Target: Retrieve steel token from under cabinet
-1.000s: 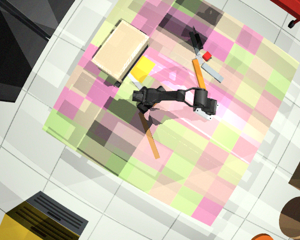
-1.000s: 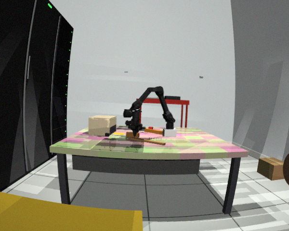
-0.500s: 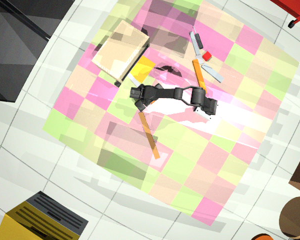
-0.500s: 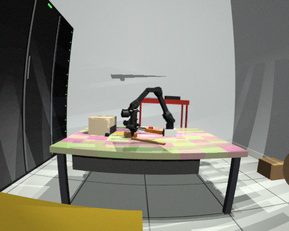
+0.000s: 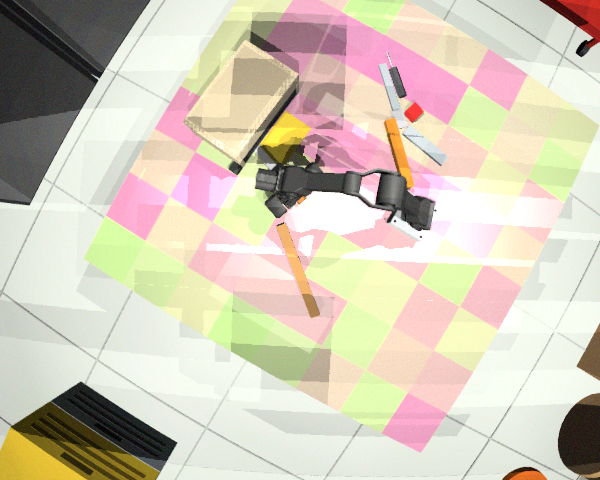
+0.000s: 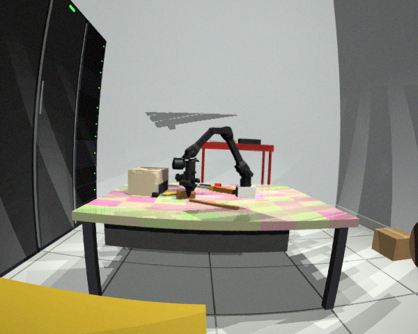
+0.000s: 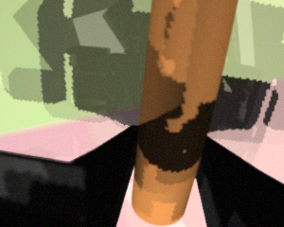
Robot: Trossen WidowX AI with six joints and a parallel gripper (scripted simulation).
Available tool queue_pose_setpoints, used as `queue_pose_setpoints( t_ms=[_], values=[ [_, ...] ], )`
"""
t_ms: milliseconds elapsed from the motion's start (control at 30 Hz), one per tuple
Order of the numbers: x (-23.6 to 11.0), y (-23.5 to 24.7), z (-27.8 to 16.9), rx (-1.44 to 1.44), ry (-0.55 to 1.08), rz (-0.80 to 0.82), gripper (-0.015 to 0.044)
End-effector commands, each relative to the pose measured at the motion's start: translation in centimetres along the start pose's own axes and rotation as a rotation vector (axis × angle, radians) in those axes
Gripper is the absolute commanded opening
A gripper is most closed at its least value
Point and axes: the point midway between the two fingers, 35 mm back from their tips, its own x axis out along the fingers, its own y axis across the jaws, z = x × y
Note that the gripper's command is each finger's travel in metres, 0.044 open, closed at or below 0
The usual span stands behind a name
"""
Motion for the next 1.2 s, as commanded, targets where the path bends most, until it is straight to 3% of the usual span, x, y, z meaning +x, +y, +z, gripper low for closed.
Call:
queue_pose_setpoints(
  t_ms=[0, 1167],
  values=[
    [0.0, 0.0, 0.8, 0.001, -0.005, 0.001, 0.0],
    [-0.1, 0.0, 4.7, 0.001, -0.009, 0.001, 0.0]
  ],
)
